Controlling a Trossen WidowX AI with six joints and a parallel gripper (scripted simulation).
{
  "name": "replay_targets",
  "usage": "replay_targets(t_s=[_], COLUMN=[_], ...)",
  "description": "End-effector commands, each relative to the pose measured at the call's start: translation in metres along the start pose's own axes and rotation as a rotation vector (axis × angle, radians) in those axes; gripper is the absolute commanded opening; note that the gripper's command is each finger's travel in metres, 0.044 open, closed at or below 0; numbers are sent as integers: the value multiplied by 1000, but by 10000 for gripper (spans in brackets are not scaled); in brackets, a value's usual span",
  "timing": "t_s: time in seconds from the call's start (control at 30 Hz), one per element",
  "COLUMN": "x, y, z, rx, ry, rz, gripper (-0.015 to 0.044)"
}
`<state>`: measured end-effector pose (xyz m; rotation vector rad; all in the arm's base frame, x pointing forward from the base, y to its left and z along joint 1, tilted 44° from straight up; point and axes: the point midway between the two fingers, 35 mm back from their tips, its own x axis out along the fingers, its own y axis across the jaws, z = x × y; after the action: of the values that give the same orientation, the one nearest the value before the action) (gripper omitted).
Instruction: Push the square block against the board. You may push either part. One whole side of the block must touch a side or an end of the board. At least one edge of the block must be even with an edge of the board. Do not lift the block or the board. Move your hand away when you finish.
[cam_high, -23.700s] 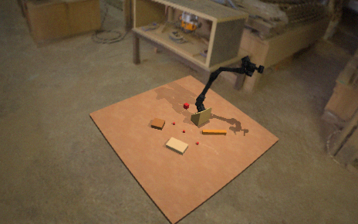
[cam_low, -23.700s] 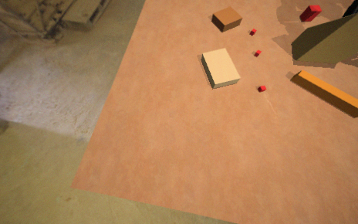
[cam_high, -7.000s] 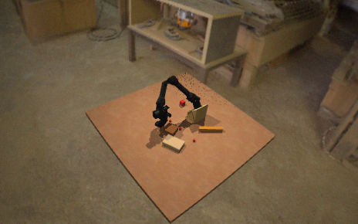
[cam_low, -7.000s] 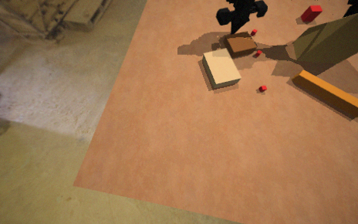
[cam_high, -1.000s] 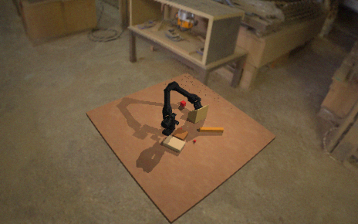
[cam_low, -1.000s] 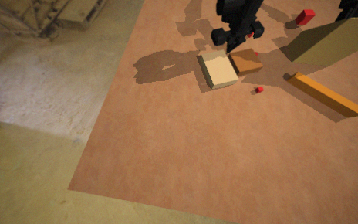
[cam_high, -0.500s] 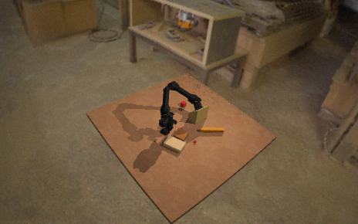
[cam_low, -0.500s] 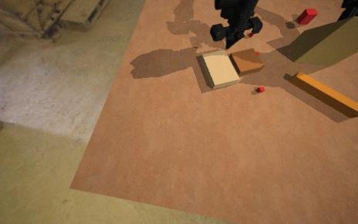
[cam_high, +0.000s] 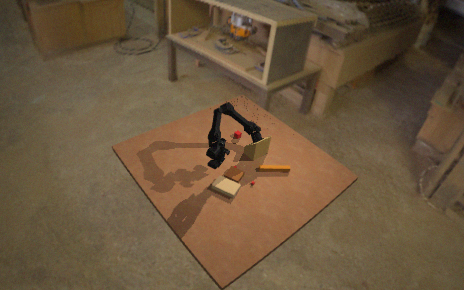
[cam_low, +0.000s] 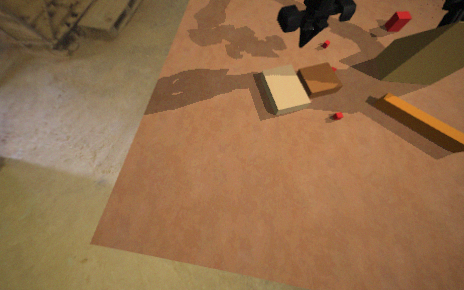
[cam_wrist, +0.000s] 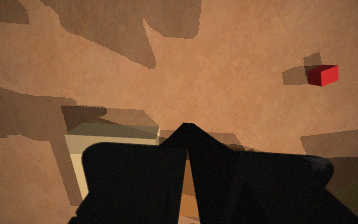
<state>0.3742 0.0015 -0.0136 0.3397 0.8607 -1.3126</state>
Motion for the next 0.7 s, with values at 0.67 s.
replay_targets(t_s=[0.67], x=[-8], y=[-46], z=[-58], rx=[-724], ry=[18], rz=[5], gripper=[0])
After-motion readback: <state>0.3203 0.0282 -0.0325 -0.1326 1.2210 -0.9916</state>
